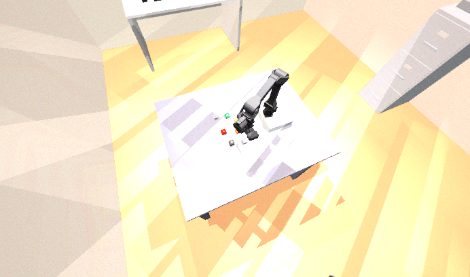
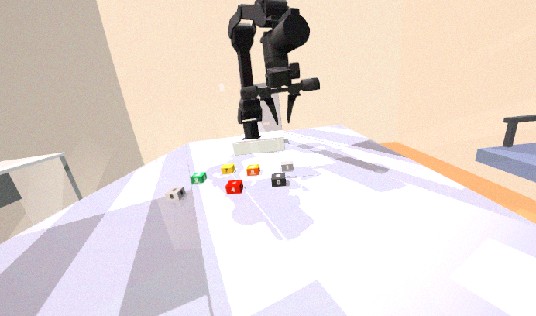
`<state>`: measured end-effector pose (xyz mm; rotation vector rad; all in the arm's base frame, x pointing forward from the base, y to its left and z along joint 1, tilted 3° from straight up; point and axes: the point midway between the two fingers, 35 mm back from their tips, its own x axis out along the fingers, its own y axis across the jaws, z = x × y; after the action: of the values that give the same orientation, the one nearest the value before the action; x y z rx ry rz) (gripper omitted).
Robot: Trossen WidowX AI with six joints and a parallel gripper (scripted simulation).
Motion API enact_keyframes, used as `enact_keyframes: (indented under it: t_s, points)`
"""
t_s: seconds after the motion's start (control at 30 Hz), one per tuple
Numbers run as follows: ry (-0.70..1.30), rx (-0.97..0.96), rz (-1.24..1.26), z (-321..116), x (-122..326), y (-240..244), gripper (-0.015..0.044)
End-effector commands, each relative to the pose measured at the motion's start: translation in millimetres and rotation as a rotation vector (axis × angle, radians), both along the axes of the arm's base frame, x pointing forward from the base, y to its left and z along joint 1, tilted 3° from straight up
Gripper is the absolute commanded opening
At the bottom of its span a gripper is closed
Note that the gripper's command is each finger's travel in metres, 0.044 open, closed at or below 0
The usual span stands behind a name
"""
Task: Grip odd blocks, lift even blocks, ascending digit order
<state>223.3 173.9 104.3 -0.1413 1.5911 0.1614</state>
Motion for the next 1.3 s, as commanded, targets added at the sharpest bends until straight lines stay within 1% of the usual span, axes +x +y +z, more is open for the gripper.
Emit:
enact_keyframes:
  t_s: [0.0, 0.1, 0.17, 0.33, 0.43, 0.53, 0.6, 0.7, 0.77, 0.87, 0.9, 1.27]
  points:
    - [0.0, 0.001, -0.002, 1.3, 10.3, -4.2, 0.012]
    - [-0.002, 0.005, -0.018, 2.0, 42.6, -20.5, 0.012]
    - [-0.003, 0.007, -0.031, 1.8, 68.8, -38.1, 0.012]
    - [-0.01, -0.005, -0.007, 0.0, 118.4, -81.1, 0.012]
    - [-0.011, -0.009, 0.003, -1.2, 131.7, -96.2, 0.012]
    - [-0.011, -0.009, 0.004, -1.3, 132.6, -97.3, 0.012]
    - [-0.011, -0.009, 0.004, -12.1, 133.7, -97.0, 0.0172]
    - [-0.011, -0.009, 0.004, -59.1, 133.8, -96.8, 0.0251]
    - [-0.011, -0.009, 0.004, -79.8, 131.5, -97.2, 0.0304]
    - [-0.011, -0.009, 0.004, -82.3, 131.1, -97.2, 0.0383]
    - [-0.011, -0.009, 0.004, -82.3, 131.1, -97.2, 0.04]
    - [-0.011, -0.009, 0.004, -93.2, 131.3, -97.2, 0.04]
